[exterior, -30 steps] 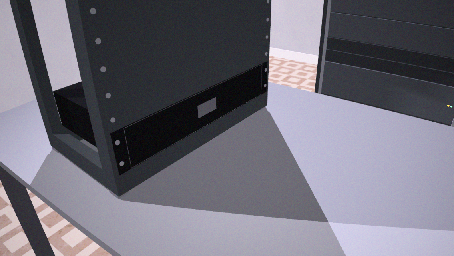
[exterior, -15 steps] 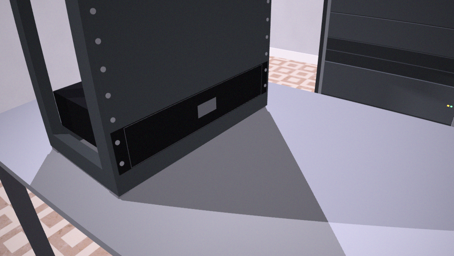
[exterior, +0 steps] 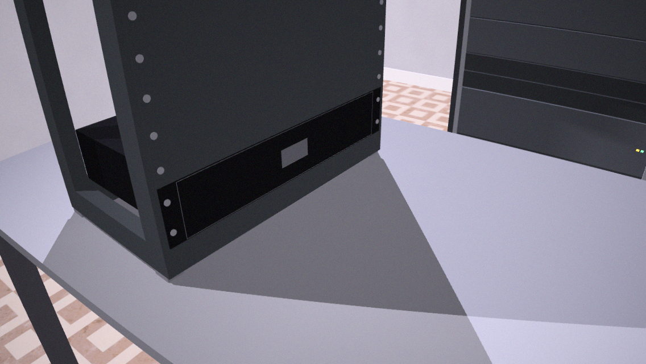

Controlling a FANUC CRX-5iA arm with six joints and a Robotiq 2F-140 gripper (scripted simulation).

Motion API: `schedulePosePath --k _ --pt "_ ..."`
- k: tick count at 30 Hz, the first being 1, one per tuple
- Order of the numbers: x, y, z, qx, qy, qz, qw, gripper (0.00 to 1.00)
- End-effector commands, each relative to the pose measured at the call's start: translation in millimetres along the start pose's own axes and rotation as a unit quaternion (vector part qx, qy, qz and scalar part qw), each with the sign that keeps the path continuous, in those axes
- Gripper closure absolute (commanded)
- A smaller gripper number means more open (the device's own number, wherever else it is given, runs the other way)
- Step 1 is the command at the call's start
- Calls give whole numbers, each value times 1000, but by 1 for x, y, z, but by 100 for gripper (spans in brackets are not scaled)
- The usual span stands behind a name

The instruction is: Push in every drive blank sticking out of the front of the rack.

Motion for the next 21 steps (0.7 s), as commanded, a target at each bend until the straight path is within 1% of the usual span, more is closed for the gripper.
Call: schedulePosePath --k 1,21 --pt "0 -1 0 -1 0 0 1000 90" --pt "0 -1 -4 -1 0 0 1000 90"
Point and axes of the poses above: the point where the finger pads meet when closed, its own z axis back along the fingers, its own y axis across the jaws, x = y × z, the point moved 1 cm from there along z, back along the fingers, and after that the axes turned 4 degrees about -z, right-handed, at the moved point
